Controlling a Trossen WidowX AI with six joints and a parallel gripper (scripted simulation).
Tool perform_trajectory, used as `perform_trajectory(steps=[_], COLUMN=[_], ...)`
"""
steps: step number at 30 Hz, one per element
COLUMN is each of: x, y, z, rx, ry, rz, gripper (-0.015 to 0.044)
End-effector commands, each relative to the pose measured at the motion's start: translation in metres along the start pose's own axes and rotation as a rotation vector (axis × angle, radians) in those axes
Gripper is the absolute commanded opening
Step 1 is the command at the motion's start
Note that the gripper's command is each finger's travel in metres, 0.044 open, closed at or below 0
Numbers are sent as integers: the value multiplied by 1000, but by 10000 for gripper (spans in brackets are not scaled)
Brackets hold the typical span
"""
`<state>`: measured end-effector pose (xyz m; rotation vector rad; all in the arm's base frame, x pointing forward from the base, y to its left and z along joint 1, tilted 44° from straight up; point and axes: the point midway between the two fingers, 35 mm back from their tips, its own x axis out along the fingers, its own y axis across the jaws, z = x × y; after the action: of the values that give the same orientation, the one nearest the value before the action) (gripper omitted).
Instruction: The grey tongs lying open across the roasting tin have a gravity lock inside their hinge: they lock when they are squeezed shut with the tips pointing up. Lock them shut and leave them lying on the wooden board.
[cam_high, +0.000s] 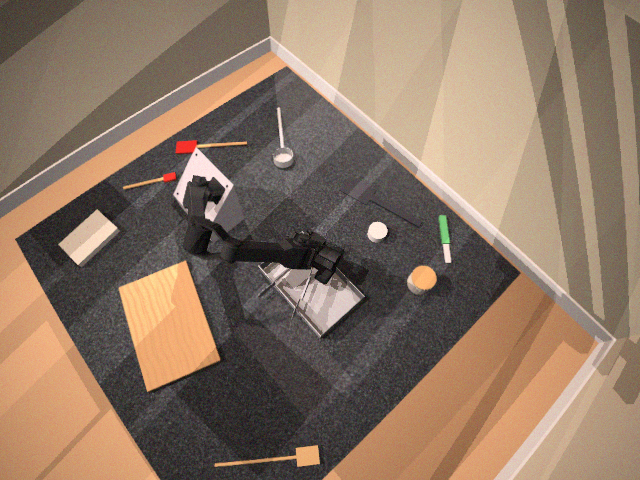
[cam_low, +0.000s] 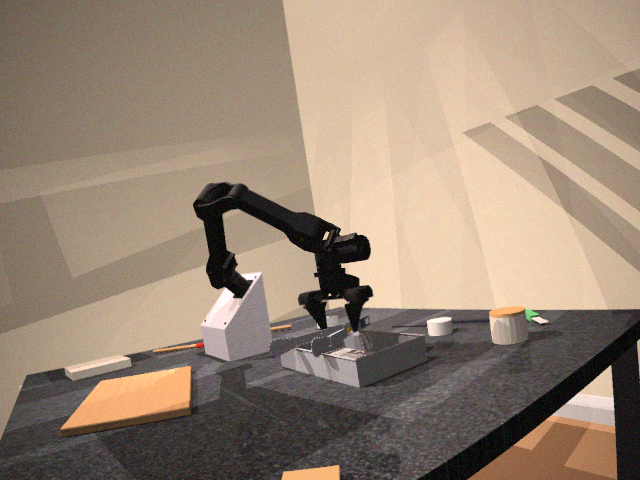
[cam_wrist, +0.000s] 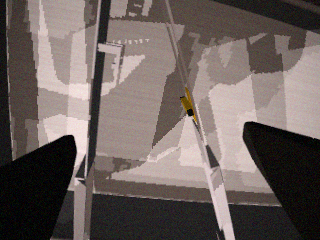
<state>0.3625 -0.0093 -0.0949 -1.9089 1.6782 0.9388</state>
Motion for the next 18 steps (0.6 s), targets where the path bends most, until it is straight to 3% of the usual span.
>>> perform_trajectory(steps=[1,18], x=[12,40], y=[5,8], z=[1,0], rx=[-15,-15], ry=[5,9], rz=[15,17], gripper=[440,440])
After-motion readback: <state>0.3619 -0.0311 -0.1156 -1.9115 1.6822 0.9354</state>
